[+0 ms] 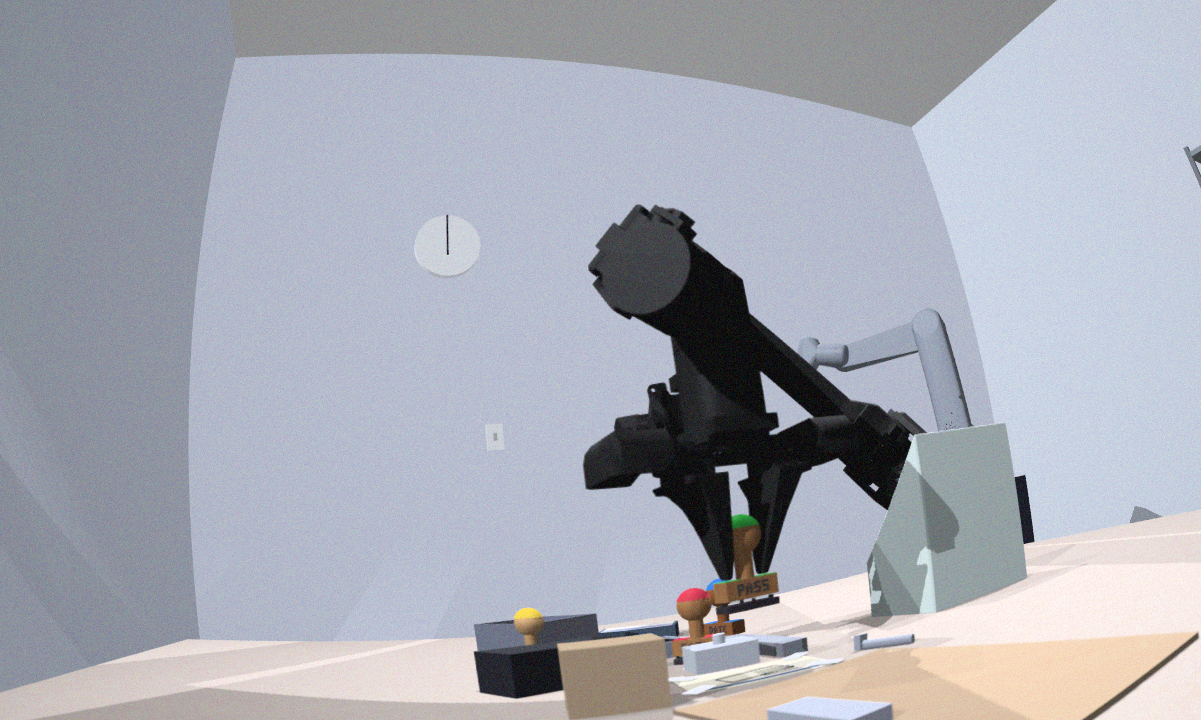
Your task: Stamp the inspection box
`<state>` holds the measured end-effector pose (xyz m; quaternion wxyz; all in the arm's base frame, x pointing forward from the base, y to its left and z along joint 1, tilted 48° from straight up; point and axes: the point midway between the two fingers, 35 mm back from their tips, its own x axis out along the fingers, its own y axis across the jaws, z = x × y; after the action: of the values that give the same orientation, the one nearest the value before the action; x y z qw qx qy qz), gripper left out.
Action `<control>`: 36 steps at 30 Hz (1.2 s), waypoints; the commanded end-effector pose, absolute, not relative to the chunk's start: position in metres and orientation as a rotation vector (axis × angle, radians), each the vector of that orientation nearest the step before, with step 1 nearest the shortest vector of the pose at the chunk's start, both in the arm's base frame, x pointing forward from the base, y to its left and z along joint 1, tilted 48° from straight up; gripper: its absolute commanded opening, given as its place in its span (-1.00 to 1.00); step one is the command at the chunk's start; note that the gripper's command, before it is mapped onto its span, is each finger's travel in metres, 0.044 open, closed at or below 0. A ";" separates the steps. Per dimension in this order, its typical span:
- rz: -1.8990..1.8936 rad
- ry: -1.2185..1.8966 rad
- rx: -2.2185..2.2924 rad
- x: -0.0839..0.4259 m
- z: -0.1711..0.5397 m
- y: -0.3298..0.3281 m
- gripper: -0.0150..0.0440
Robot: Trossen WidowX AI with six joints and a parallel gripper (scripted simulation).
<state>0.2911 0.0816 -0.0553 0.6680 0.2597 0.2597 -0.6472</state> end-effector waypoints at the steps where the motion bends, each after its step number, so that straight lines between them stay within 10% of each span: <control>1: -1.456 0.587 0.578 0.291 -0.058 0.079 -0.49; 36: -1.456 0.584 0.576 0.292 -0.073 0.061 -0.49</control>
<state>0.2919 0.0639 -0.0715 0.6687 0.2587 0.2586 -0.6473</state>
